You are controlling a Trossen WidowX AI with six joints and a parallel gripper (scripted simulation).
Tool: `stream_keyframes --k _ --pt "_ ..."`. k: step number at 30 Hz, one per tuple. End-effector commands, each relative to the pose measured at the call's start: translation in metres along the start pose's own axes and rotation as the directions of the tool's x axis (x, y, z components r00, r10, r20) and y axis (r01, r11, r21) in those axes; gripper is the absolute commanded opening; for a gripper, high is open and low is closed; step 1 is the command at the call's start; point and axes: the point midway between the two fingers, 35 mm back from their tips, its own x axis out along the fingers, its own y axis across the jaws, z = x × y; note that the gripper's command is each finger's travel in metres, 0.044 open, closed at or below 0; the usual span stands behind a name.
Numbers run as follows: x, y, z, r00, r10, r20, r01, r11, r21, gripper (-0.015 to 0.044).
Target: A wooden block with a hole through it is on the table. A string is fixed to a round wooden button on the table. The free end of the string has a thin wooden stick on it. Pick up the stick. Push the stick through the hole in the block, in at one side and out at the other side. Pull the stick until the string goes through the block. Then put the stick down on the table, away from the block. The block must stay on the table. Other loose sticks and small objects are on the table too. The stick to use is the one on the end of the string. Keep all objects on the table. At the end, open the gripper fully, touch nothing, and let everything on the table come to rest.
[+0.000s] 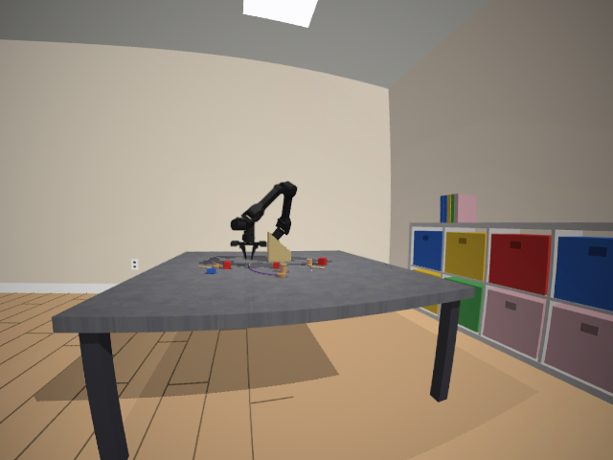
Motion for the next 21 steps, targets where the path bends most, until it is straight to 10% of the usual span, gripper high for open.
stream_keyframes --k 1,21 --pt "0.008 -0.002 0.002 1.0 -0.007 0.004 0.007 1.0 0.006 0.0124" --pt "0.035 -0.004 0.004 1.0 -0.01 0.004 0.01 1.0 0.005 0.0124"
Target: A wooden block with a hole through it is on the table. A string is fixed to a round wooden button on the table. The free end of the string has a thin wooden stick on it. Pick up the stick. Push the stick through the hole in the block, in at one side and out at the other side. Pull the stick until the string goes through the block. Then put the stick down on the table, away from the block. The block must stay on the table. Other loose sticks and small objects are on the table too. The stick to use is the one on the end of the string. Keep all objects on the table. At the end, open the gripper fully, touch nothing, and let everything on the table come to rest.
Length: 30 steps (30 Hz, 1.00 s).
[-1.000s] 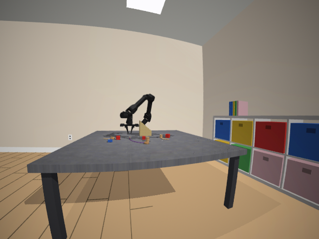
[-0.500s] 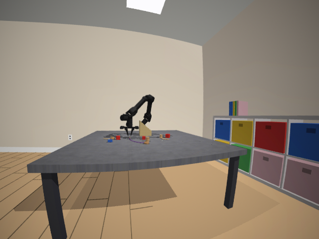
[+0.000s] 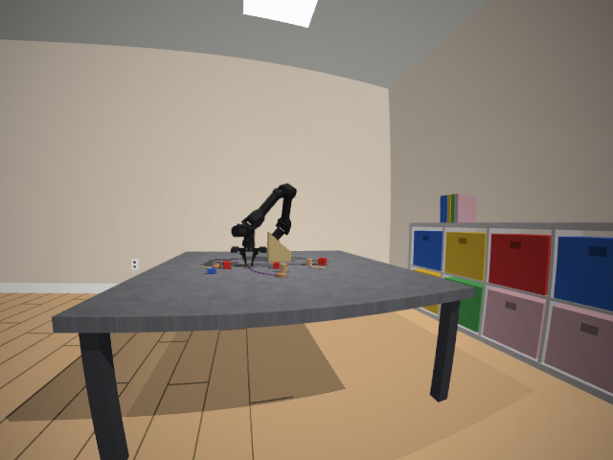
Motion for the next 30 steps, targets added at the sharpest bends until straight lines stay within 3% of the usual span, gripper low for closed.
stream_keyframes --k 1,5,10,30 --pt "0.003 -0.002 0.002 1.0 -0.005 0.002 0.005 1.0 0.006 0.0124" --pt "0.003 -0.002 0.002 1.0 -0.005 0.002 0.005 1.0 0.006 0.0124" --pt "0.002 -0.001 0.001 1.0 -0.002 0.002 0.002 1.0 0.001 0.0" --pt "-0.013 0.0 0.0 1.0 0.0 0.002 0.0 1.0 0.001 0.0"
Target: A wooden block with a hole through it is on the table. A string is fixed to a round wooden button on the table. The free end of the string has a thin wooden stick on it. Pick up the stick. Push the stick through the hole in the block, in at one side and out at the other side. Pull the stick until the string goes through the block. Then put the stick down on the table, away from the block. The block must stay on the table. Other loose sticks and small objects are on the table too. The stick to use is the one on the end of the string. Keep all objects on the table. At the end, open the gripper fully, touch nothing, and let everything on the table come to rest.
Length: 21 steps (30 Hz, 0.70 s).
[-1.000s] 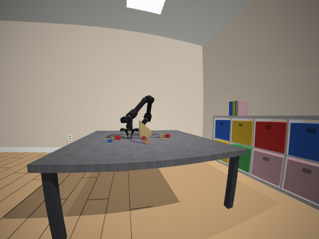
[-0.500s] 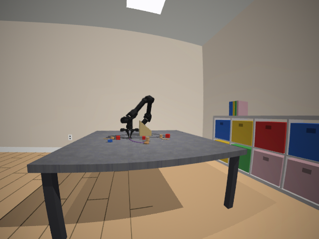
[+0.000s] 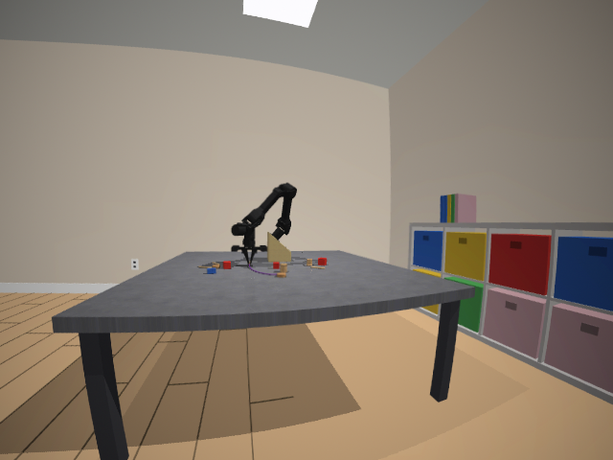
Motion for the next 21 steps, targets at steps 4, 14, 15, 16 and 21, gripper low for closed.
stream_keyframes --k 4,14,15,16,21 --pt "-0.011 0.003 -0.003 1.0 0.008 -0.007 -0.008 1.0 -0.005 0.0" --pt "-0.024 0.003 -0.003 1.0 0.009 -0.006 -0.009 1.0 -0.005 0.0" --pt "-0.025 0.003 -0.003 1.0 0.009 -0.006 -0.009 1.0 -0.005 0.0" --pt "-0.027 0.003 -0.003 1.0 0.009 -0.006 -0.009 1.0 -0.005 0.0" --pt "-0.033 0.003 -0.003 1.0 0.009 -0.006 -0.009 1.0 -0.005 0.0"
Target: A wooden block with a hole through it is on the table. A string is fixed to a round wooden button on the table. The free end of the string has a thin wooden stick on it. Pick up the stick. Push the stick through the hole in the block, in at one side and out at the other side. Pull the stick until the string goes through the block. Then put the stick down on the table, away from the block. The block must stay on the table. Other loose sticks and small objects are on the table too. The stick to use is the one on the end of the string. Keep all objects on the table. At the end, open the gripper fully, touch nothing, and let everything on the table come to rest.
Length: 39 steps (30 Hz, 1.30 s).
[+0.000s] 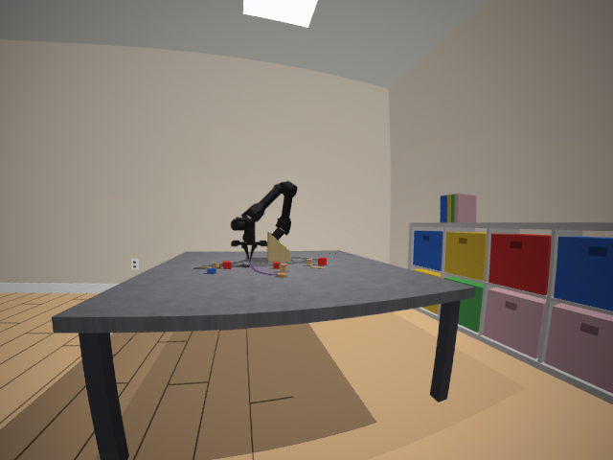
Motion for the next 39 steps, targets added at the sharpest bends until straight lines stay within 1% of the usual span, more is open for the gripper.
stream_keyframes --k 1,16,18,39 --pt "-0.008 0.002 -0.002 1.0 0.008 -0.007 -0.008 1.0 -0.005 0.0" --pt "-0.026 0.002 -0.001 1.0 0.008 -0.006 -0.008 1.0 -0.006 0.0" --pt "-0.021 0.0 0.0 1.0 0.0 0.001 0.0 1.0 0.0 0.0" --pt "-0.037 -0.002 -0.017 0.998 0.001 0.07 0.0 1.0 -0.006 0.0"
